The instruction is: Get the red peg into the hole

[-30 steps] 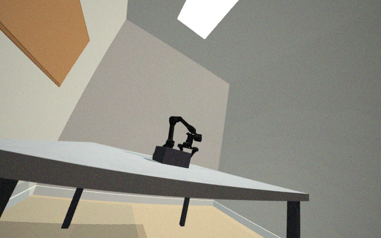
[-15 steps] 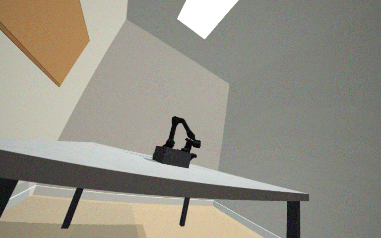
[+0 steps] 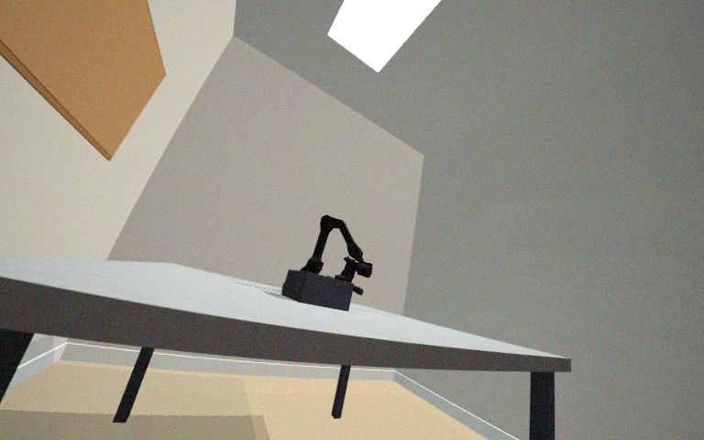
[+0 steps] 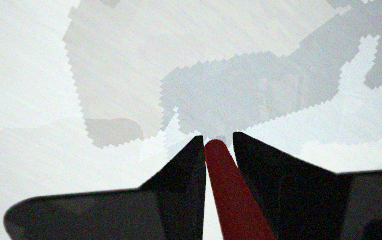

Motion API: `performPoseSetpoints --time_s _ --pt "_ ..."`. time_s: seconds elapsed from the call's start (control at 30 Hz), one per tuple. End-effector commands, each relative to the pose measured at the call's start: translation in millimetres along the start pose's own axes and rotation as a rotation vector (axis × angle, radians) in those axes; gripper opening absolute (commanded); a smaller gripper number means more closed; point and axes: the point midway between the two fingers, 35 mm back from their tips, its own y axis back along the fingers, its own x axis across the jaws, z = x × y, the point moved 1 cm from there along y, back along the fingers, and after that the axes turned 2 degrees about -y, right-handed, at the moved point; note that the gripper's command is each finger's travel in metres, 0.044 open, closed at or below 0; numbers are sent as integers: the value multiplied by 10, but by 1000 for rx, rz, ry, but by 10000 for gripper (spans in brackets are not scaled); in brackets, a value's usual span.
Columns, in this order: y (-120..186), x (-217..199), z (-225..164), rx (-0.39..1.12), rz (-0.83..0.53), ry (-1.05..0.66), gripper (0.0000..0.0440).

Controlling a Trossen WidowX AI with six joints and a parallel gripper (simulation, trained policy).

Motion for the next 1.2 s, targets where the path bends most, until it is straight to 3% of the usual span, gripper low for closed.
performPoseSetpoints --time_s 0.0,0.7,1.17 --pt "84 36 45 -24 1 5 0" --pt "946 116 479 -140 79 -72 0" --pt "1154 140 1097 -213 105 -248 0"
